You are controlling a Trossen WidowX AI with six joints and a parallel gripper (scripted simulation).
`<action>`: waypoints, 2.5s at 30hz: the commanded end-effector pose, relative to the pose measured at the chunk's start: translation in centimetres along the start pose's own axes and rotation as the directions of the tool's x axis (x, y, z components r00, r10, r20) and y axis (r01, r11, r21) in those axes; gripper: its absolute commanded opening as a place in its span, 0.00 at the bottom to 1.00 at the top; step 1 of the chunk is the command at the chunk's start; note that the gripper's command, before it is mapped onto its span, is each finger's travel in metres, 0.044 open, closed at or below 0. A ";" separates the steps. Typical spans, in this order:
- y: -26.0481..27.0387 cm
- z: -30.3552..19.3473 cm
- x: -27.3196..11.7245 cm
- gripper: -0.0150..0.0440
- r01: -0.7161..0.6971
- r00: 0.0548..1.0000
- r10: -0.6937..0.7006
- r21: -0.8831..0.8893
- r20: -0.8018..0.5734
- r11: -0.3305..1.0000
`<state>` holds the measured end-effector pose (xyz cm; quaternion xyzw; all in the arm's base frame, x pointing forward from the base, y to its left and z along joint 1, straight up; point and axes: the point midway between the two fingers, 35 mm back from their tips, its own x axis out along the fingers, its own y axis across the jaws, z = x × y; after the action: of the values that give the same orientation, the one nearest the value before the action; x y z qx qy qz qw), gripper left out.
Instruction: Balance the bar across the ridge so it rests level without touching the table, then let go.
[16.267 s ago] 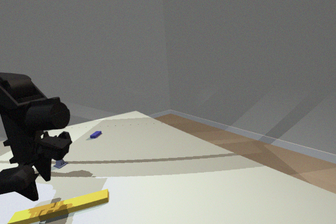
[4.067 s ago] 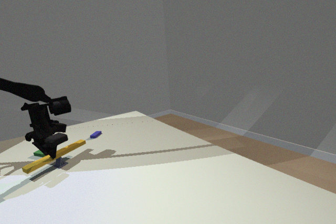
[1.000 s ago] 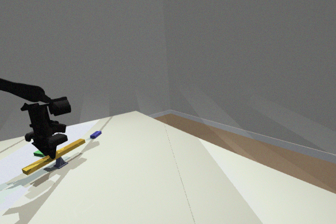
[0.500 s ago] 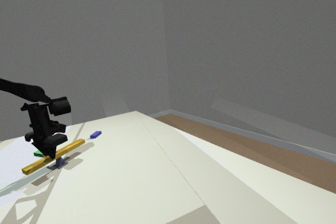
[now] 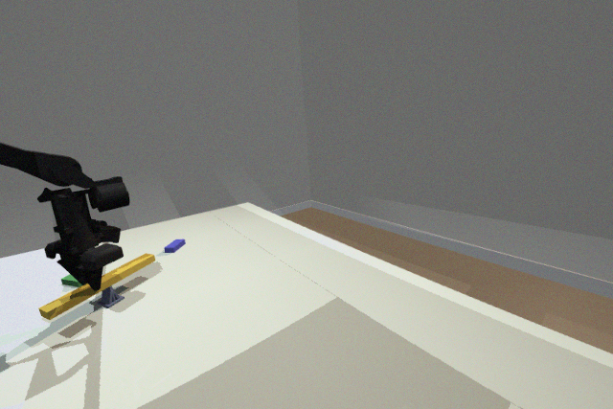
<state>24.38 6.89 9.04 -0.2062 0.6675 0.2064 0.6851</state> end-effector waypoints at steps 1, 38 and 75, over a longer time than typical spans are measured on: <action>0.0 0.0 -0.1 0.25 0.000 1.000 0.000 -0.005 -0.001 1.000; 0.0 0.0 0.0 0.25 0.000 1.000 0.000 0.000 -0.001 1.000; 0.0 0.0 0.0 0.54 0.000 1.000 0.000 0.000 -0.001 1.000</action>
<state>24.37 6.89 9.06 -0.2062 0.6677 0.2064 0.6849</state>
